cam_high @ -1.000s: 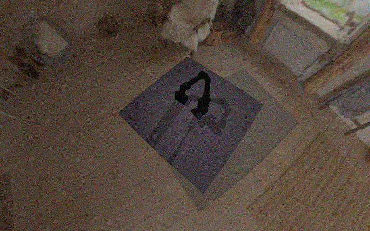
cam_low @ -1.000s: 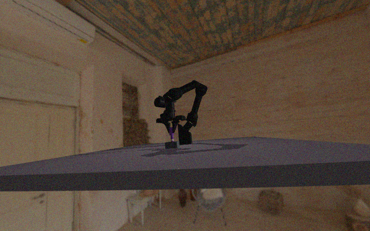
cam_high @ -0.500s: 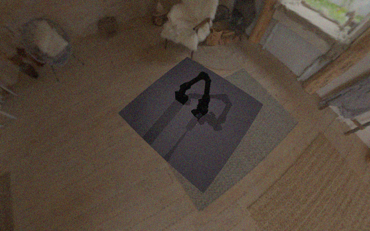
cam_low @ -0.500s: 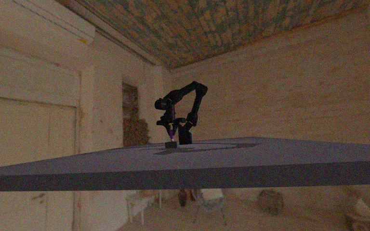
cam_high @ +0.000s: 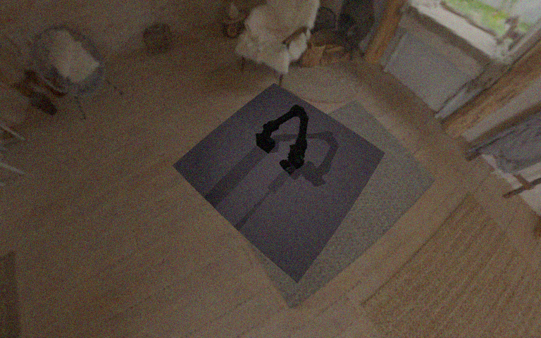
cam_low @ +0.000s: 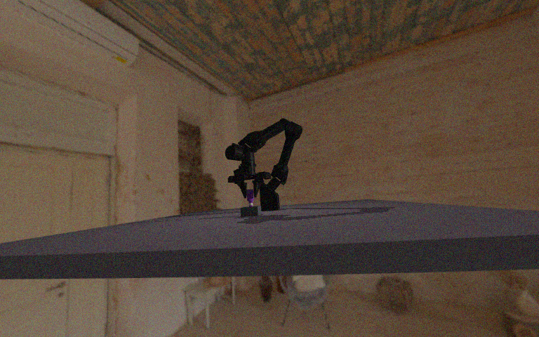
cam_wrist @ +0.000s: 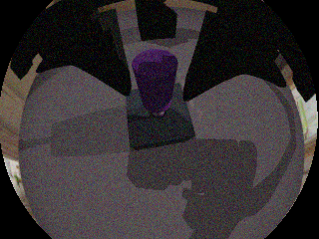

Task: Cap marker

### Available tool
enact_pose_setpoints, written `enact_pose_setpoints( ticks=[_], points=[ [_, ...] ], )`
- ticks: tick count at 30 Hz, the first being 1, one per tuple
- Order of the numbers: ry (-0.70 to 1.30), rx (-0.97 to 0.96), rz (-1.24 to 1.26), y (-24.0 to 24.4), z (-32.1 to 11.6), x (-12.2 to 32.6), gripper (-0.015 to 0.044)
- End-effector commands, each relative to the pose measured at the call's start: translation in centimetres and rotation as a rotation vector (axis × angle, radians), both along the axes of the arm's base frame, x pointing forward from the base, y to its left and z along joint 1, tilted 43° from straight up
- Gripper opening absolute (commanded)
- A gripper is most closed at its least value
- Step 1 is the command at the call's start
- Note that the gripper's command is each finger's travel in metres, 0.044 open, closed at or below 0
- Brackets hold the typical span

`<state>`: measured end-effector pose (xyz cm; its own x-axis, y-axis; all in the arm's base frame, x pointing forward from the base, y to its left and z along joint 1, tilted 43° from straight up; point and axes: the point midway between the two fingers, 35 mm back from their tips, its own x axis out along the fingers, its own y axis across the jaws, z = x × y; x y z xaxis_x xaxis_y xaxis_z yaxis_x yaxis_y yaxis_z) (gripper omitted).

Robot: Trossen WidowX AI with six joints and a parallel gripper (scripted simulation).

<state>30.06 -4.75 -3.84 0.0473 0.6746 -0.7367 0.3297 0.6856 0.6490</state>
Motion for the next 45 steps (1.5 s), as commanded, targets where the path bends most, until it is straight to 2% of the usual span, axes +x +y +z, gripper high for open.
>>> enact_pose_setpoints(
  ticks=[1, 5, 9, 13, 19, 24, 36, 45],
  points=[
    [0.0, 0.0, 0.0, 0.0, 0.0, 0.0, 0.0341],
    [0.0, 0.0, 0.0, 0.0, 0.0, 0.0, 0.044],
    [0.0, -0.002, 0.0, -0.9, 0.8, 0.1, 0.044],
    [0.001, -0.003, 0.0, -4.9, 5.2, -0.3, 0.044],
    [0.001, -0.003, 0.0, -5.1, 5.5, -0.4, 0.044],
    [-0.181, -0.013, 0.196, -4.5, 4.9, -0.4, 0.0309],
    [-0.192, -0.014, 0.207, -4.5, 4.8, -0.5, 0.0],
    [-0.192, -0.014, 0.207, -4.5, 4.8, -0.5, 0.0]
  ],
)
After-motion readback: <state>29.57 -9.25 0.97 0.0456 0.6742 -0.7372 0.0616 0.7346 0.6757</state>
